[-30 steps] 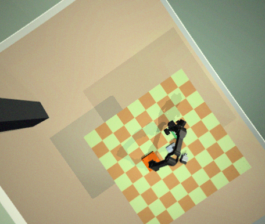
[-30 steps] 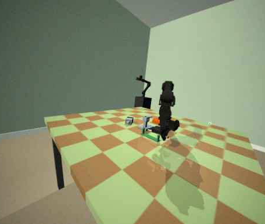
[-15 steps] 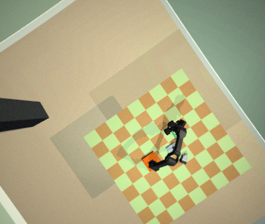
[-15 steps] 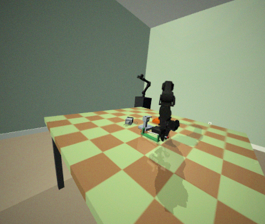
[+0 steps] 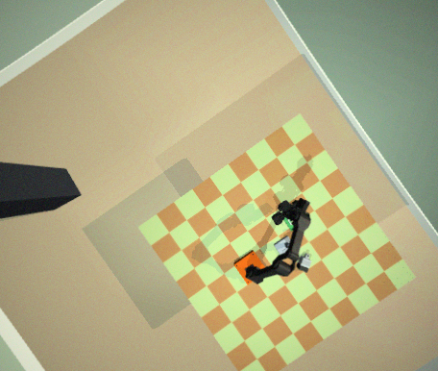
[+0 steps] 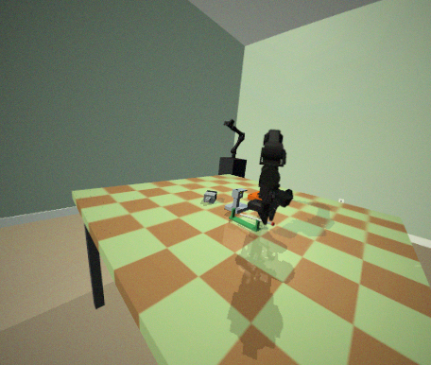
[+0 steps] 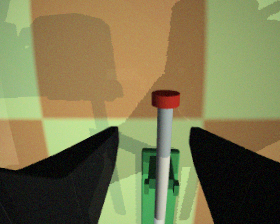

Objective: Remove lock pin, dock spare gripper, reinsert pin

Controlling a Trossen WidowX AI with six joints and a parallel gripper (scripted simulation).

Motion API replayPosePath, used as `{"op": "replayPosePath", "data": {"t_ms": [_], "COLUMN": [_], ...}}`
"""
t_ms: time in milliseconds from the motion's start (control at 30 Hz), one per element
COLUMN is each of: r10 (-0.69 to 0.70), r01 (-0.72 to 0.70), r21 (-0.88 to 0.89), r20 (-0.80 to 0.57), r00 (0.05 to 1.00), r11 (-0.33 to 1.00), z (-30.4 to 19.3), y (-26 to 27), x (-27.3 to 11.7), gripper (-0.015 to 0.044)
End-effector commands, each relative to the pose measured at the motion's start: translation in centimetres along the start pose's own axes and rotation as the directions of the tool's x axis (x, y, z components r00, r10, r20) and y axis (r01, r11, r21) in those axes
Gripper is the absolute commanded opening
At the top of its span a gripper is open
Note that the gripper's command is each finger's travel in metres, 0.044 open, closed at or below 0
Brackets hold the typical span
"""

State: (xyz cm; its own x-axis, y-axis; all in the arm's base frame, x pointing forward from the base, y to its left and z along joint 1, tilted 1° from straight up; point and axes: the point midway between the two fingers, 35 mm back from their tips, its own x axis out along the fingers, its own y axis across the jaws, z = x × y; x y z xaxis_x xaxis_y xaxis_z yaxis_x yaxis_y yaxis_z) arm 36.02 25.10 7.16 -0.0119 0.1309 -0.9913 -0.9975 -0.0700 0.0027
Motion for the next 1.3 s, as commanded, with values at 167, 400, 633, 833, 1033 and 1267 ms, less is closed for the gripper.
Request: {"op": "replayPosePath", "data": {"t_ms": [167,400,633,833,1033,1267], "r10": [0.005,0.012,0.018,-0.005,-0.059,-0.059], "r01": [-0.005,-0.012,-0.018,0.005,0.059,0.059], "r21": [0.000,0.001,0.002,-0.002,-0.011,-0.011], "r20": [-0.002,-0.006,-0.010,-0.008,-0.011,-0.011], "r00": [1.000,1.000,1.000,1.000,0.998,0.998], "r11": [1.000,1.000,1.000,1.000,0.998,0.998], "z": [0.2,0.3,0.3,-1.2,-5.0,-5.0], "y": [0.2,0.5,0.6,0.3,0.2,0.1], "x": [-2.3,-3.9,-4.3,-6.3,-10.9,-10.4], "gripper": [0.0200,0.0200,0.0252,0.0252,0.0180,0.0180]}}
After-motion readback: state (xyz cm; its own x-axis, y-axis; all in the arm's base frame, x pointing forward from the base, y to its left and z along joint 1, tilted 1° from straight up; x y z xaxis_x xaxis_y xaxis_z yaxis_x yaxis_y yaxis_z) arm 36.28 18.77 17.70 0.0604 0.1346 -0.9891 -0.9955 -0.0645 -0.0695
